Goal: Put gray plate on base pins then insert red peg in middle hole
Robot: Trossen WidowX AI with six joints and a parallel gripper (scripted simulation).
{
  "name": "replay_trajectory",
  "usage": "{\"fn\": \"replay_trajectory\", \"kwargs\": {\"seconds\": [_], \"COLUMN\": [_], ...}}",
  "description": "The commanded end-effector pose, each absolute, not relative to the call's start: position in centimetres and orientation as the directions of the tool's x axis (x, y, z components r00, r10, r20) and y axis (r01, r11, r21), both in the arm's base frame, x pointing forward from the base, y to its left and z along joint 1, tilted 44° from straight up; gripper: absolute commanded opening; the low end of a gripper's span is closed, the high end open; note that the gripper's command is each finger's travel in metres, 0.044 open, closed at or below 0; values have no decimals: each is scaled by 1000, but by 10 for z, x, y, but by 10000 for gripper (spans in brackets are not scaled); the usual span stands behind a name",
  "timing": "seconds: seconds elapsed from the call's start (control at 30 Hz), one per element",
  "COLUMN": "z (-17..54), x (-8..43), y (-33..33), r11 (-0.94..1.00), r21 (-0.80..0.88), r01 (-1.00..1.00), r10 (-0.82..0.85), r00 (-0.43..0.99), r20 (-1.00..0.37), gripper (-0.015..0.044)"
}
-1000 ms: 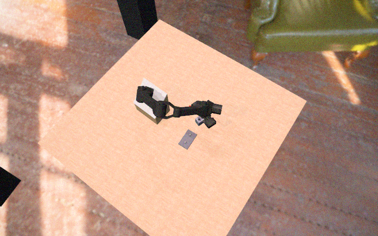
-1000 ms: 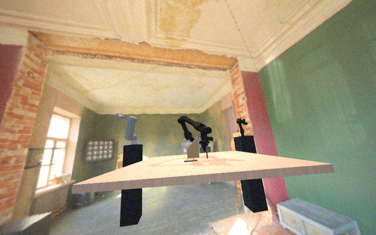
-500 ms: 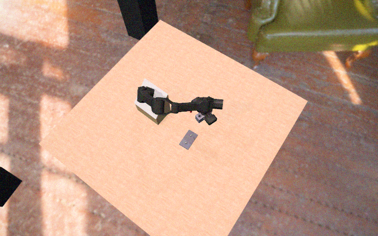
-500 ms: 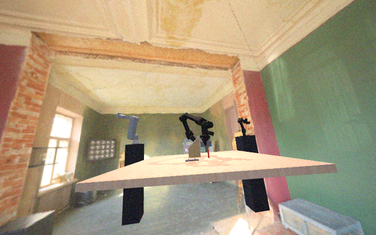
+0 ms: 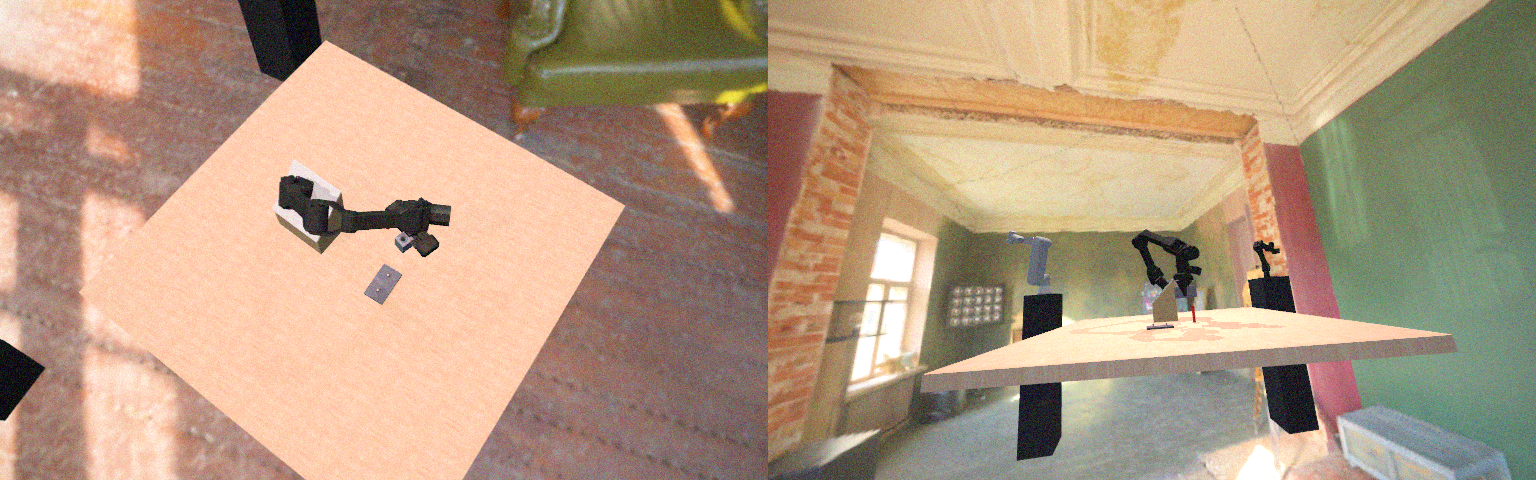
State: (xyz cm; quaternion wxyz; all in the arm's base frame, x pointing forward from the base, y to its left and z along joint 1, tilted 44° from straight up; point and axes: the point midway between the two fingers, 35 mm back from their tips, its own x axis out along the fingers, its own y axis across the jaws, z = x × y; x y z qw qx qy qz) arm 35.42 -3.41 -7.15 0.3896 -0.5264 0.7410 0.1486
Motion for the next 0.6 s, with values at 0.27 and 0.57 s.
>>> {"fn": "replay_trajectory", "kwargs": {"seconds": [0.27,0.57], "z": [-62,-55], "x": [351,345], "y": [-70,-98], "r11": [340,295], "r21": [-134,-92], "r01": [-931,-951], "r10": [-661,-661], "r00": [-135,-134], "r20": [-738,-739], "gripper": [0,0]}}
